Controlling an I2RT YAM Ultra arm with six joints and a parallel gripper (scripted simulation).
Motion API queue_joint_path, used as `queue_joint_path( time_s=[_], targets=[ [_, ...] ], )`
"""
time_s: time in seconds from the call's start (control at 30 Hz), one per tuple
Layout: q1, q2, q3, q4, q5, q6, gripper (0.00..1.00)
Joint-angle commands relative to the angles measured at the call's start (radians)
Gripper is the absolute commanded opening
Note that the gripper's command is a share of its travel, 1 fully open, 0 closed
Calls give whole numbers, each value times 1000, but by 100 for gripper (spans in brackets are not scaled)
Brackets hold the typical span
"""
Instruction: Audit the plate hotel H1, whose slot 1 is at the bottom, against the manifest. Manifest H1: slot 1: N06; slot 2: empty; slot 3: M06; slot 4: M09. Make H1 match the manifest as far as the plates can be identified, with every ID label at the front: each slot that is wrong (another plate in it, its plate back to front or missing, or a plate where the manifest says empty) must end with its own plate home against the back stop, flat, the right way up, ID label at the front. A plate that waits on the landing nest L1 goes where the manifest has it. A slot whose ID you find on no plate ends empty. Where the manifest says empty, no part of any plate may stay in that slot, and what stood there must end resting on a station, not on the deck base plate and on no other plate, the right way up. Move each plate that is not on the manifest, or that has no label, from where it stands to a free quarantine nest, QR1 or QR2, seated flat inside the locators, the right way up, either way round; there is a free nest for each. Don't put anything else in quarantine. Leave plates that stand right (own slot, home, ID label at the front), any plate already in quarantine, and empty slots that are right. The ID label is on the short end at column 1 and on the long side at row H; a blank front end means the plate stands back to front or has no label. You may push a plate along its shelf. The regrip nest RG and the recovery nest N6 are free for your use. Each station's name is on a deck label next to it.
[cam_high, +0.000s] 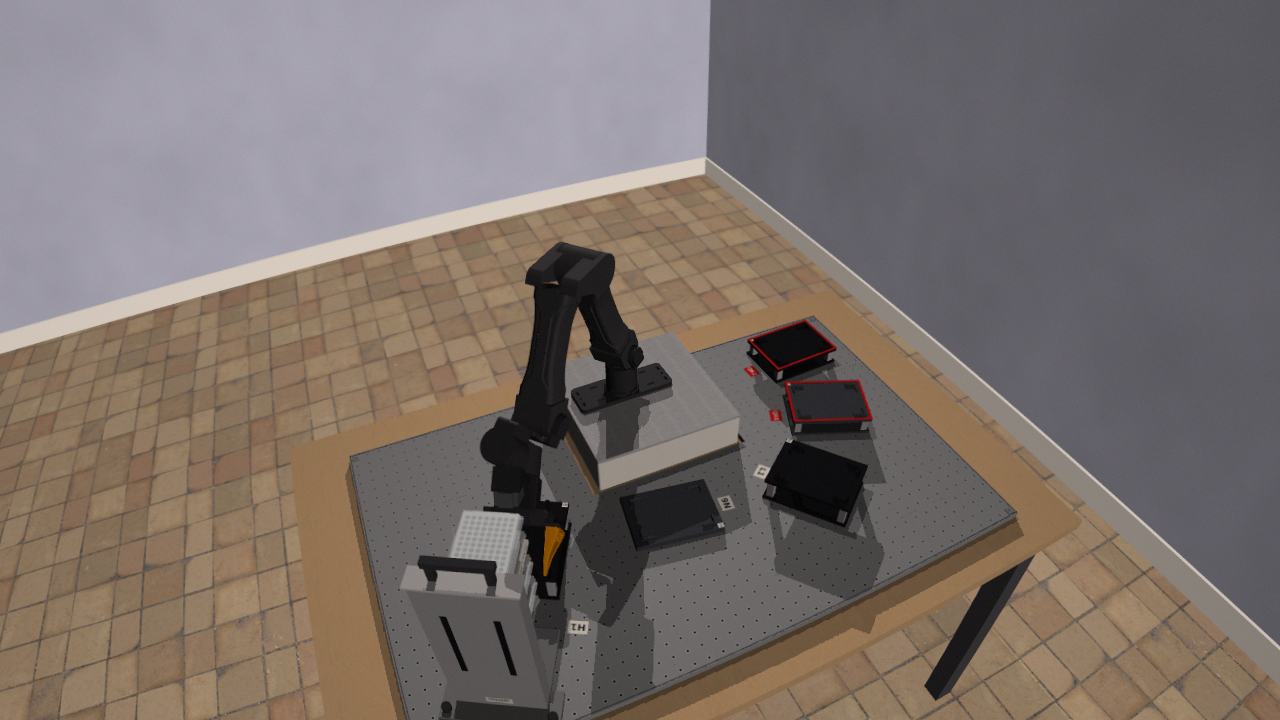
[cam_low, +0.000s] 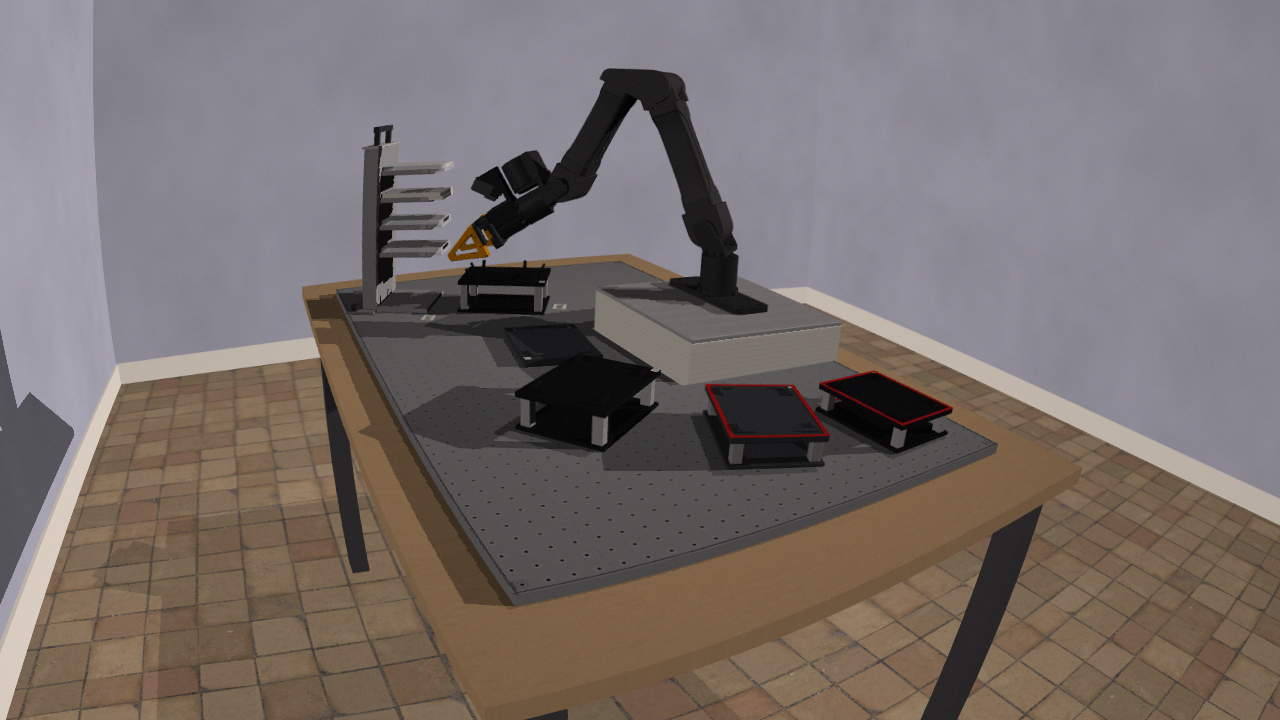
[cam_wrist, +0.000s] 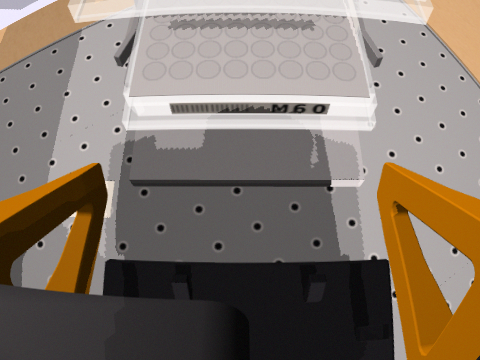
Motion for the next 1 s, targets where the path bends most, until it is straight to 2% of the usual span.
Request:
queue_joint_path(
  time_s=[0.0,0.37,0.53,0.57,0.67,0.77,0.97],
  targets=[
    [6,2,44,-2,5,10,100],
    [26,47,105,-28,20,19,100],
    [21,38,122,-16,19,21,100],
    [26,61,128,-26,22,21,100],
    [35,72,145,-42,27,24,100],
    [31,43,151,-25,23,24,100],
    [26,43,152,-22,23,23,100]
  ],
)
